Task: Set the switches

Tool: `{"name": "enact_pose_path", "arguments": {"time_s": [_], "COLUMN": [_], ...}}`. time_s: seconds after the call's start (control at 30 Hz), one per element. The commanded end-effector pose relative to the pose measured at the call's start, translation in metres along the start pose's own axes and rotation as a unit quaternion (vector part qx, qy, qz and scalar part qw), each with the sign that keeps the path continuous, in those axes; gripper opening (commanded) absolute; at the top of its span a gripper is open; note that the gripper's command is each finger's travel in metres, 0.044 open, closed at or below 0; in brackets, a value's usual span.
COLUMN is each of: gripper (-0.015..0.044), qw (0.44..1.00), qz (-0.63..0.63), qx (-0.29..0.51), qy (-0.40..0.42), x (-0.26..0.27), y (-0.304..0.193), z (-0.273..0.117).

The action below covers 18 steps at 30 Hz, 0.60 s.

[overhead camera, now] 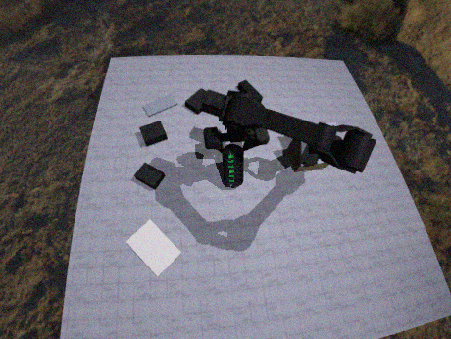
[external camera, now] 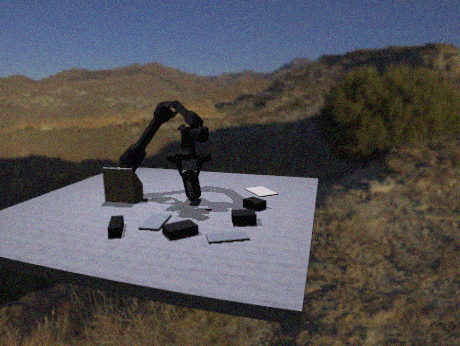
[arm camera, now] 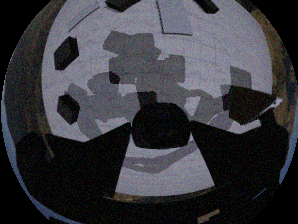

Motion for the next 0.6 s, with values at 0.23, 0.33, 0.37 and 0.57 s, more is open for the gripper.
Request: {"name": "enact_pose_path", "arguments": {"time_s": [0.23,0.33,0.37,0.57], "gripper": [0.0338,0.0338,0.0338,0.0338], "qw": [1.000,1.000,1.000,1.000], "qz": [-0.002,-0.002,-0.002,-0.002], "qx": [0.000,0.000,0.000,0.000], "qy": [-0.010,-0.009,-0.009,-0.009], "x": [0.000,0.000,0.000,0.002], "y": [0.007,0.009,0.010,0.014], "z": [0.010,0.011,0.011,0.013]}}
Point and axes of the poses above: the point midway between the two fingers, 35 mm back from their tips, its own z axis out along the fingers, its own x axis across the jaws, y = z × x, the point moved 2 cm from there along -z, back along the fingers, and after that the axes turned 15 degrees about z, right-handed, at the moved point
